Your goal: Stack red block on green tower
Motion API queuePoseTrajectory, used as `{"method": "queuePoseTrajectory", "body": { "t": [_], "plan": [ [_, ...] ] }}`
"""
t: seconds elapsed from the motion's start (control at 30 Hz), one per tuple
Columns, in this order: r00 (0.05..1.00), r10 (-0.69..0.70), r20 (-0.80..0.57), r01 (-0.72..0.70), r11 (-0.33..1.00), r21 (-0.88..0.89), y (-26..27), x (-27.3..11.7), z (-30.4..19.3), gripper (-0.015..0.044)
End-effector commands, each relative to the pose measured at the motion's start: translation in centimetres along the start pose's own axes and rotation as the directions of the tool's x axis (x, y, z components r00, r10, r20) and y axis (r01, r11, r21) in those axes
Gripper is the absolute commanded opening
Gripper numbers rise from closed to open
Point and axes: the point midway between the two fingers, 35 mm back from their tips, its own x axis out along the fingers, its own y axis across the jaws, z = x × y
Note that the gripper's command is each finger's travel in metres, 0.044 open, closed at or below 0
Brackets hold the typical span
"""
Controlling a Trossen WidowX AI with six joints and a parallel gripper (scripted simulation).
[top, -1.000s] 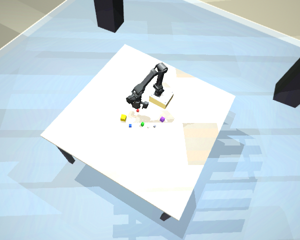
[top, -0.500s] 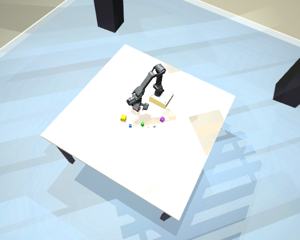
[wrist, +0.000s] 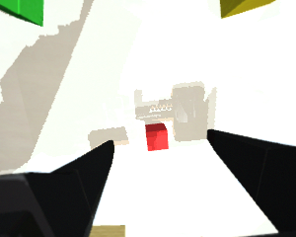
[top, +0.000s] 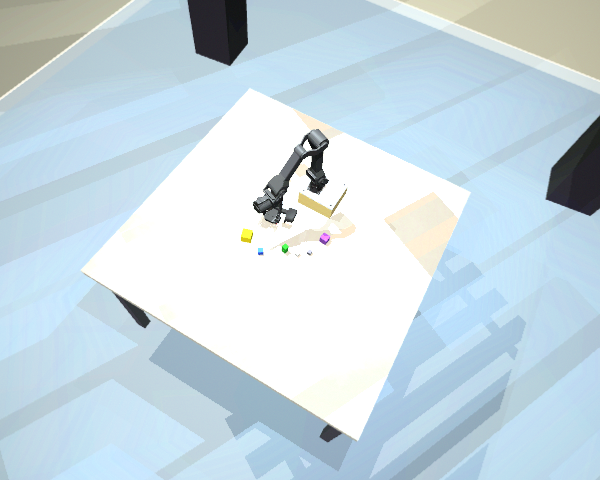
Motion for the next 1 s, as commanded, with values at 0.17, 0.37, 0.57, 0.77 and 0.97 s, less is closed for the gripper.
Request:
{"method": "queuePoseTrajectory", "body": {
  "t": [0.17,0.37,0.57,0.77,0.97],
  "plan": [
    [1.000,0.011,-0.009,-0.011,1.000,-0.001,0.29,1.69,-0.32,0.0440],
    [1.000,0.011,-0.009,-0.011,1.000,-0.001,0.29,1.72,-0.32,0.0440],
    [1.000,0.011,-0.009,-0.011,1.000,-0.001,0.29,1.72,-0.32,0.0440],
    [1.000,0.011,-0.009,-0.011,1.000,-0.001,0.29,1.72,-0.32,0.0440],
    [1.000,0.011,-0.009,-0.011,1.000,-0.001,0.28,1.66,-0.33,0.0309]
  ]
}}
